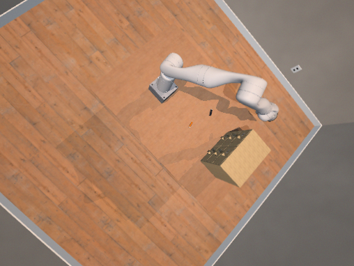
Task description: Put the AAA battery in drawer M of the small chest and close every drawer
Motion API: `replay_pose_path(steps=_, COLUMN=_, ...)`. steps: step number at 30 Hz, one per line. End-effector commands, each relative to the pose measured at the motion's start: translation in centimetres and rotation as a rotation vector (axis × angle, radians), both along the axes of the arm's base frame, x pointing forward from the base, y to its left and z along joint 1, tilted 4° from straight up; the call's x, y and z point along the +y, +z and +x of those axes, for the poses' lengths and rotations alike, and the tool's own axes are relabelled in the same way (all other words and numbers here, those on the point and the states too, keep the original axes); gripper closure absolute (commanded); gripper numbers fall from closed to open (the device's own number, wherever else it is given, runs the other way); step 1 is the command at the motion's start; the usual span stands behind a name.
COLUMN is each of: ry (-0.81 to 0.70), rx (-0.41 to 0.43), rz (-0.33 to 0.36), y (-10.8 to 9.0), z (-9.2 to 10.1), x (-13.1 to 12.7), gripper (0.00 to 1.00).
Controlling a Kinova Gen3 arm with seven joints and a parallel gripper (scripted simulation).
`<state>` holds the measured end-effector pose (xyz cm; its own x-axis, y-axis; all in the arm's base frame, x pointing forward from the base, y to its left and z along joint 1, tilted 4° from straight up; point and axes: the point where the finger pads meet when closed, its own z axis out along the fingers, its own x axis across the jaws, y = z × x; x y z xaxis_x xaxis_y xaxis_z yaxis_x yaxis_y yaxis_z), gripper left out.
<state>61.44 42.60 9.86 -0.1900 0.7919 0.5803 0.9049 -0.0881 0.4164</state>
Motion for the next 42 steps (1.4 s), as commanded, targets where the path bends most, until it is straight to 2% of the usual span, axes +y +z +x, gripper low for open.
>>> replay_pose_path(steps=1, ry=0.044, rx=-0.019, rz=-0.011, y=1.1, z=-0.2, x=0.1, gripper=0.00)
replay_pose_path(steps=8, ry=0.262, rx=-0.079, rz=-0.090, y=3.2, z=-2.5, x=-0.2, gripper=0.00)
replay_pose_path(steps=13, ry=0.456, rx=-0.132, rz=-0.172, y=4.9, z=-4.4, x=-1.5, gripper=0.00)
replay_pose_path(steps=15, ry=0.456, rx=-0.132, rz=-0.172, y=4.9, z=-4.4, x=-1.5, gripper=0.00)
replay_pose_path(steps=17, ry=0.539, rx=-0.154, rz=-0.211, y=5.6, z=-5.2, x=-2.3, gripper=0.00)
replay_pose_path(steps=23, ry=0.789, rx=-0.209, rz=-0.341, y=7.7, z=-7.4, x=-5.9, gripper=0.00)
replay_pose_path(steps=30, ry=1.056, rx=-0.242, rz=-0.501, y=10.6, z=-9.2, x=-11.6, gripper=0.00)
replay_pose_path(steps=32, ry=1.056, rx=-0.242, rz=-0.501, y=10.6, z=-9.2, x=-11.6, gripper=0.00)
replay_pose_path(steps=42, ry=1.331, rx=-0.223, rz=-0.684, y=14.9, z=-11.0, x=-19.6, gripper=0.00)
